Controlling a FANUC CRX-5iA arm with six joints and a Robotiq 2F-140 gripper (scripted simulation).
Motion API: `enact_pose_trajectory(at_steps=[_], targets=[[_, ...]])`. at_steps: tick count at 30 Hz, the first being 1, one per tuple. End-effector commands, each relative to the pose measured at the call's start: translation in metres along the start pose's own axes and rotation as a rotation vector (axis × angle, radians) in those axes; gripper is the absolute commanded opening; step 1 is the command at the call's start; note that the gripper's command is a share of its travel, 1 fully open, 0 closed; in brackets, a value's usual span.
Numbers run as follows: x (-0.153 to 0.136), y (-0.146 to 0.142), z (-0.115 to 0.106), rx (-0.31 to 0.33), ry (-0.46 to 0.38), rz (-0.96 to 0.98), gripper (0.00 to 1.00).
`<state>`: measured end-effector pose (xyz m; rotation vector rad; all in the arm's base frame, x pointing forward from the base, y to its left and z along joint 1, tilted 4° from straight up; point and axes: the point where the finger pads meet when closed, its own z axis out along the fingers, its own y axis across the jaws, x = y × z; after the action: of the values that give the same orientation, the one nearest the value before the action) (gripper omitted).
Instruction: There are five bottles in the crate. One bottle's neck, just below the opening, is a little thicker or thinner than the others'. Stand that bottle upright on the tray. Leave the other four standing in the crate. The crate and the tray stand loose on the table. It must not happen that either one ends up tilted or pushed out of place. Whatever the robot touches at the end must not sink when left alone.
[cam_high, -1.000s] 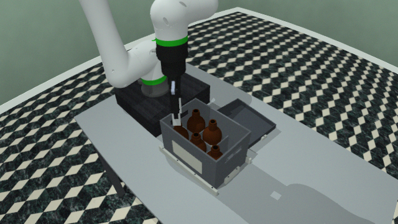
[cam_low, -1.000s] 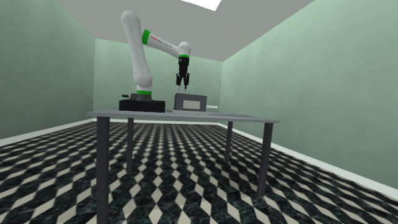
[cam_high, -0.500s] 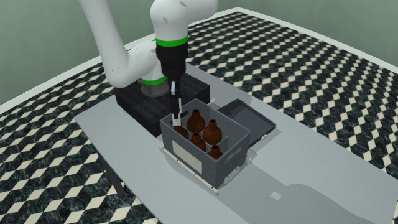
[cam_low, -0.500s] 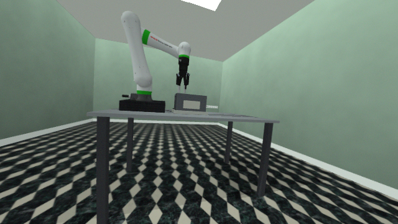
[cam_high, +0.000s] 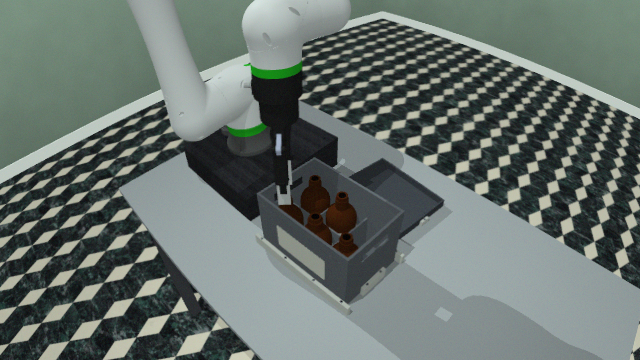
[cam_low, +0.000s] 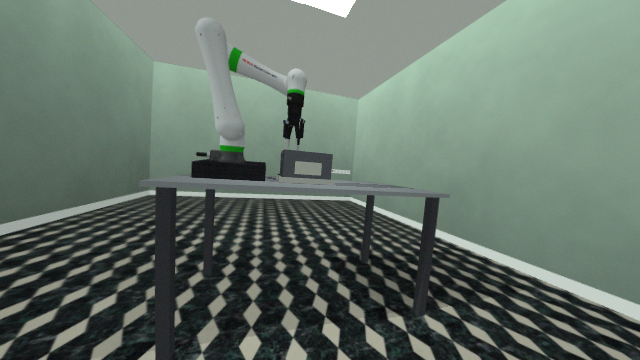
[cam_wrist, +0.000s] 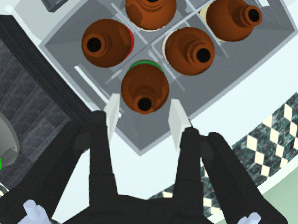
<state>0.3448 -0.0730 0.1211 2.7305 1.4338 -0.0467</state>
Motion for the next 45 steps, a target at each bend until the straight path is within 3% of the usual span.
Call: enact_pose_trajectory(at_steps=[1,25,45], targets=[[0.000,0.000,0.002,-0.001,0.001,0.000,0.44],[0.000,0.001,0.027,-0.001,0.001,0.000,0.44],[0.000,0.001,0.032,-0.001,0.001,0.000,0.44]])
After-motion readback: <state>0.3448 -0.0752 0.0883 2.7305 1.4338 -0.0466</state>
